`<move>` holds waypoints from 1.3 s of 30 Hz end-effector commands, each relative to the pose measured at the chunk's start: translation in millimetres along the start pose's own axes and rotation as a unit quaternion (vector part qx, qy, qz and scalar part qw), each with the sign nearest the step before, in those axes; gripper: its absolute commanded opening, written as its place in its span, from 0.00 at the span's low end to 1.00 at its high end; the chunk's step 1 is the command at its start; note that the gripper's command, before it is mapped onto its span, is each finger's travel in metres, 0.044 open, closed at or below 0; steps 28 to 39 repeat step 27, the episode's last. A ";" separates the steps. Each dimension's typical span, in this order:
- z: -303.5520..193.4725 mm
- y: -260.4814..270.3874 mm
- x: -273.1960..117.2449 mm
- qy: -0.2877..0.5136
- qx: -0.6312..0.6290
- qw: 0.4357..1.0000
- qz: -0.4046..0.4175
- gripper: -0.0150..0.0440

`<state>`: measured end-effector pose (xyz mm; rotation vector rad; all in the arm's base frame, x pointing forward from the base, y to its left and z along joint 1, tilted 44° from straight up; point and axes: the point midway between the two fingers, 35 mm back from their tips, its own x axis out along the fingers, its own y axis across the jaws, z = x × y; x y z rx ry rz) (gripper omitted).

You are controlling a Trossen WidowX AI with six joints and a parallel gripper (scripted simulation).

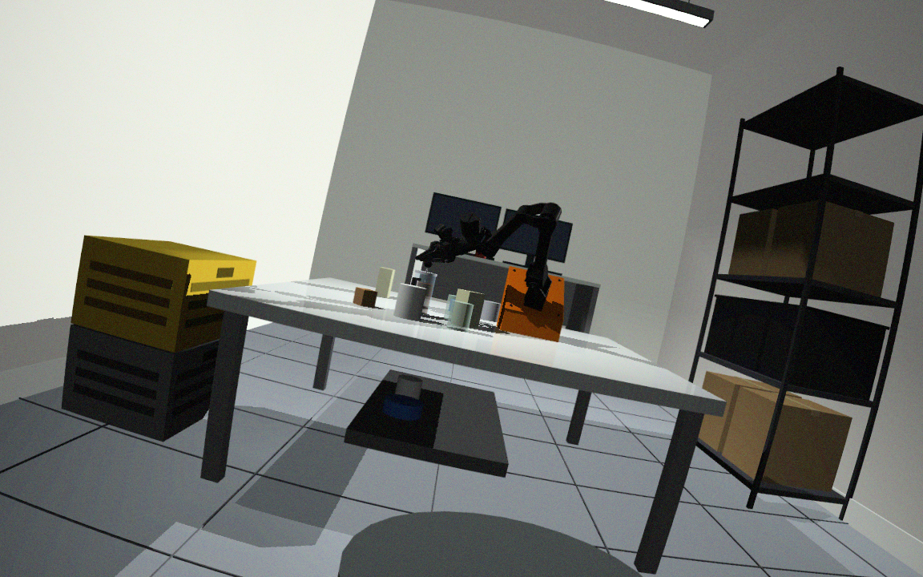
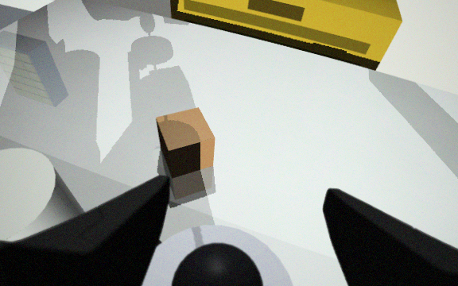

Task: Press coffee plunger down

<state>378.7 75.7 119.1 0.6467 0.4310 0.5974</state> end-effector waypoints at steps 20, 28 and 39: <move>53.0 7.7 -61.4 0.009 0.004 1.000 -0.004 1.00; 53.0 7.7 -61.4 0.009 0.004 1.000 -0.004 1.00; 53.0 7.7 -61.4 0.009 0.004 1.000 -0.004 1.00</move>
